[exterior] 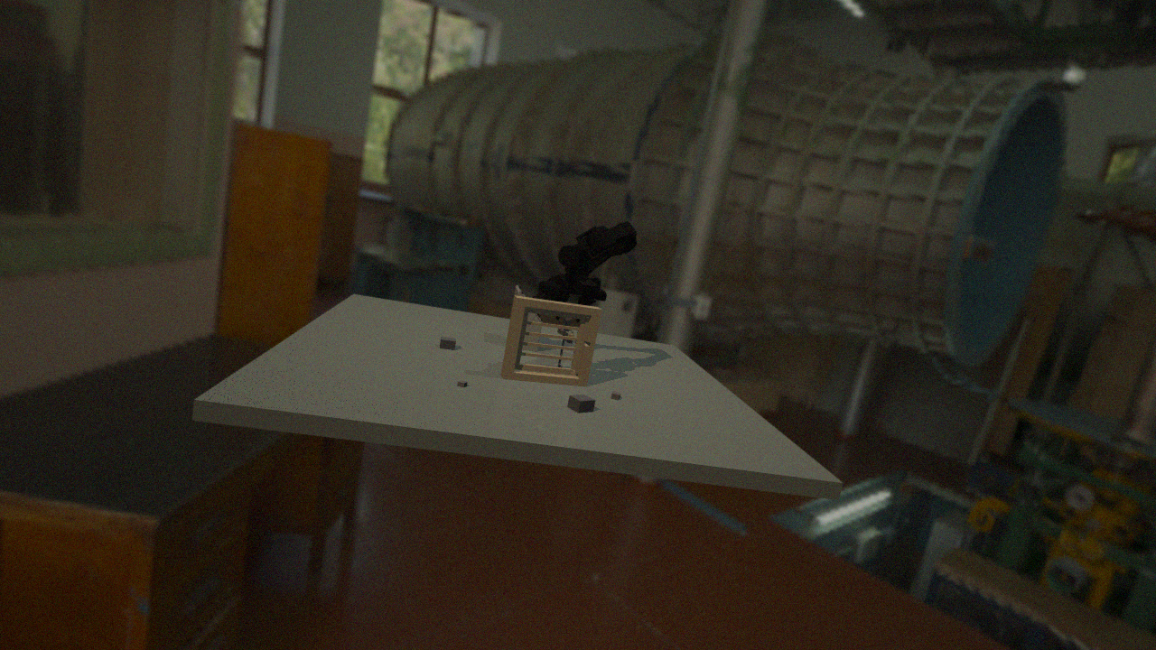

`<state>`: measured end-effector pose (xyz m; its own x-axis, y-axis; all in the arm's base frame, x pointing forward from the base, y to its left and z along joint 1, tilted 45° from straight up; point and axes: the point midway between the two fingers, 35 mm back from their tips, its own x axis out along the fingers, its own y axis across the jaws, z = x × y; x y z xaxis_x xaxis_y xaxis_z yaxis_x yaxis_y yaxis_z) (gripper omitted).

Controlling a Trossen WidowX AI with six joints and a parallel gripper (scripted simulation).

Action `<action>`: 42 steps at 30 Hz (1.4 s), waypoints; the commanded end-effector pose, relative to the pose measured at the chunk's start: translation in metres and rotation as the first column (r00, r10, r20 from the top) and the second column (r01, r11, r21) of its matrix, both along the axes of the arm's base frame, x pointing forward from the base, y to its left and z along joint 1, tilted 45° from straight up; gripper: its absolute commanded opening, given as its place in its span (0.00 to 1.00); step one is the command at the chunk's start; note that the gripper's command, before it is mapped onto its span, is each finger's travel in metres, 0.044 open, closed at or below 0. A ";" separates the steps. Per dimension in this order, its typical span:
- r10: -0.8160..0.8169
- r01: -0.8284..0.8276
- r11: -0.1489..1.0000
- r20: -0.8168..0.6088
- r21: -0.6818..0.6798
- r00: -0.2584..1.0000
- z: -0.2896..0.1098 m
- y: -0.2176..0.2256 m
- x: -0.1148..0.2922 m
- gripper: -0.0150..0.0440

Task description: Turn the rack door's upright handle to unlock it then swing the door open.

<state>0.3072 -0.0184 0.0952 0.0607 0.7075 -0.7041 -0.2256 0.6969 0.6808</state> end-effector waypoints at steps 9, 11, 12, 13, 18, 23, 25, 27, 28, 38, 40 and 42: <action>-0.416 0.432 0.900 -0.434 -0.067 0.799 0.000 0.000 0.000 0.74; -0.467 0.488 0.868 -0.490 -0.094 0.736 0.000 0.000 0.000 0.74; -0.491 0.514 0.851 -0.517 -0.109 0.702 0.000 0.000 0.000 0.74; -0.513 0.540 0.832 -0.542 -0.125 0.666 0.000 0.000 0.000 0.74; -0.603 0.647 0.731 -0.649 -0.218 0.463 0.000 0.000 0.000 0.74; -0.654 0.718 0.615 -0.720 -0.327 0.232 0.000 0.000 0.000 0.74; -0.663 0.734 0.566 -0.737 -0.375 0.135 0.000 0.000 0.000 0.74; -0.664 0.744 0.516 -0.746 -0.423 0.036 0.000 0.000 0.000 0.74; -0.663 0.747 0.492 -0.749 -0.448 -0.013 0.000 0.000 0.000 0.74; -0.622 0.729 0.357 -0.731 -0.583 -0.280 0.000 0.000 0.000 0.74; -0.622 0.729 0.357 -0.731 -0.583 -0.280 0.000 0.000 0.000 0.74; -0.622 0.729 0.357 -0.731 -0.583 -0.280 0.000 0.000 0.000 0.74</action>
